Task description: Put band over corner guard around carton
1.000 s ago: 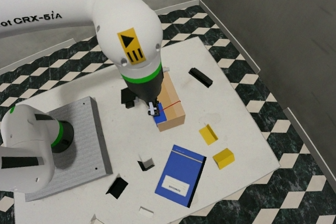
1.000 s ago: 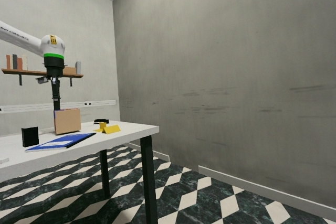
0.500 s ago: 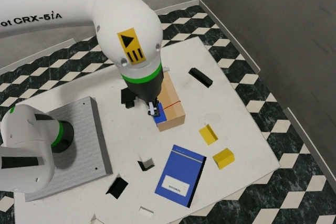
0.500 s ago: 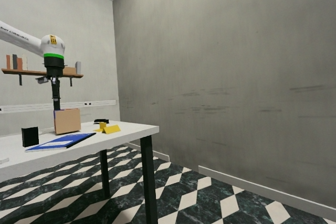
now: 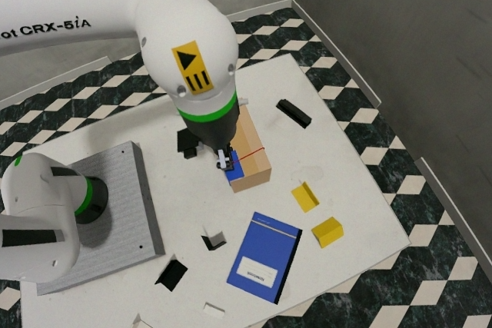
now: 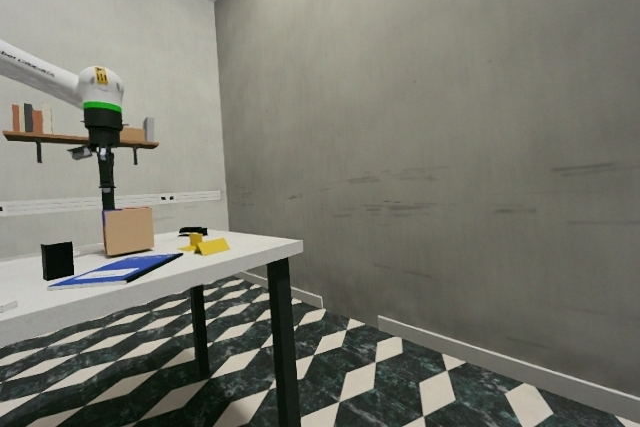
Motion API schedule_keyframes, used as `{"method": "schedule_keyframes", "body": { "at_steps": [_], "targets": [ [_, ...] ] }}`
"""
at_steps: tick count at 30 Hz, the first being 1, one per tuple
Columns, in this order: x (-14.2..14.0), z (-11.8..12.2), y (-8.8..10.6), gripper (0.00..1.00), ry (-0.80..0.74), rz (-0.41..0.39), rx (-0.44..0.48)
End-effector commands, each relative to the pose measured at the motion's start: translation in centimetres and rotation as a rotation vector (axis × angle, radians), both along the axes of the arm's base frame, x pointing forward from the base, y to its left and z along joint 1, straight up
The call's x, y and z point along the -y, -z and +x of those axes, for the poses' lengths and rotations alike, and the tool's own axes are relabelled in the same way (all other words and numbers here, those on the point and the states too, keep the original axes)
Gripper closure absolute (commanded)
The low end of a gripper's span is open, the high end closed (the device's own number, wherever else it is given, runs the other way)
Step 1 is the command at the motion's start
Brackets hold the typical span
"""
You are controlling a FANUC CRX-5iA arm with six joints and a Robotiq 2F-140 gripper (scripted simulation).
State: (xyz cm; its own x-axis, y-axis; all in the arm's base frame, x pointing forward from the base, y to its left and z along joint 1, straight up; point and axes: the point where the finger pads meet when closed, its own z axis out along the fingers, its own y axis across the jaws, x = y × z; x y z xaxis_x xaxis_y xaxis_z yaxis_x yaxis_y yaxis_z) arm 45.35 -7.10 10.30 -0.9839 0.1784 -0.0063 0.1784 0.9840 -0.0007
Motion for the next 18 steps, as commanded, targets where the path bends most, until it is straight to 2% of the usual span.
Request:
{"method": "schedule_keyframes", "body": {
  "at_steps": [1,18],
  "targets": [
    [0.02,0.05,-0.08,0.82,0.000,0.000,0.002],
    [0.02,0.05,-0.34,0.82,0.000,0.000,0.002]
  ]
}}
